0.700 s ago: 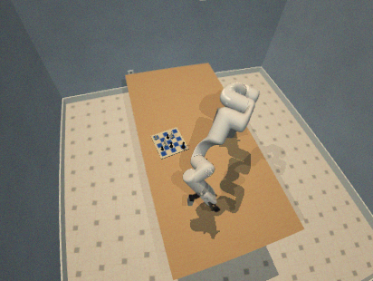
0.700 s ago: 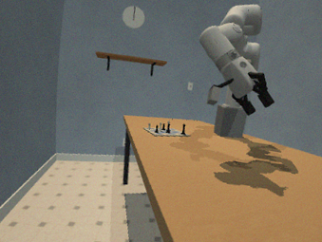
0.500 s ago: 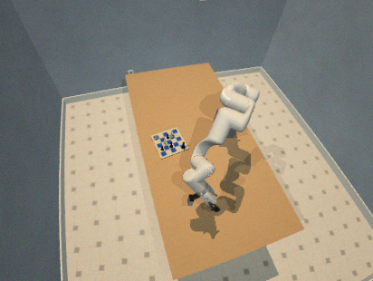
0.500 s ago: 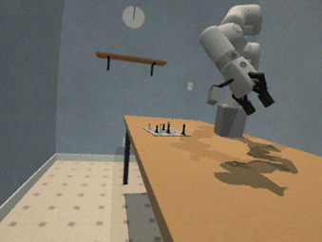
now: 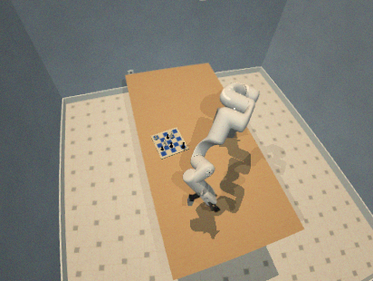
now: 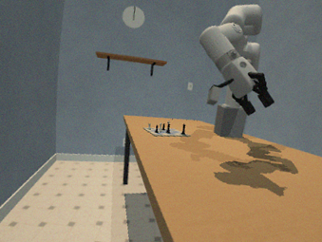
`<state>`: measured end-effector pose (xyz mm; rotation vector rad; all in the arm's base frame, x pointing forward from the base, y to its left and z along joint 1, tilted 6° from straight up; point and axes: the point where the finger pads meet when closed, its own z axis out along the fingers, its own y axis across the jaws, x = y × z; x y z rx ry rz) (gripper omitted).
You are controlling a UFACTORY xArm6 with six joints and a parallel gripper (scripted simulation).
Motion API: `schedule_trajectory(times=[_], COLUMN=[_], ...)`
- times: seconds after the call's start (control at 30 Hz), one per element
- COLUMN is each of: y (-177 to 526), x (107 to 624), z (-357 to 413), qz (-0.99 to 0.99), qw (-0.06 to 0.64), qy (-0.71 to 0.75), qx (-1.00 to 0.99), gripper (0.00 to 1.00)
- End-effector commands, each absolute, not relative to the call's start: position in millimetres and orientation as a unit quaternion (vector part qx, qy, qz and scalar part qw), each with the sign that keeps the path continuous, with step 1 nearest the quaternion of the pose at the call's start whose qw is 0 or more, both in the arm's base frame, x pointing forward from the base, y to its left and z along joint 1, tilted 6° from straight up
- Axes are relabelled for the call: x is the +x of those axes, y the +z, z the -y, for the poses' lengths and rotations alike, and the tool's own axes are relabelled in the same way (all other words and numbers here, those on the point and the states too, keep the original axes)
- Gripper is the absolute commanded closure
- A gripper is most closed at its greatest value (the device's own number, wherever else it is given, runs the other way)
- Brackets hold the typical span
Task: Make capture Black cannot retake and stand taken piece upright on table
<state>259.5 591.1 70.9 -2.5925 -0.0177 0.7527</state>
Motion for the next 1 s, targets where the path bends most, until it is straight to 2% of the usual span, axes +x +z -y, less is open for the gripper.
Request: schedule_trajectory(times=[0.0,0.53,0.97], y=[72,45,32], x=[262,292,305], z=[-590,-530,-503], qz=[0.003,-0.104,-0.152], qw=[0.218,0.111,0.060], qy=[0.265,0.114,0.045], qx=[-0.939,-0.982,-0.986], gripper=[0.00,0.00,0.00])
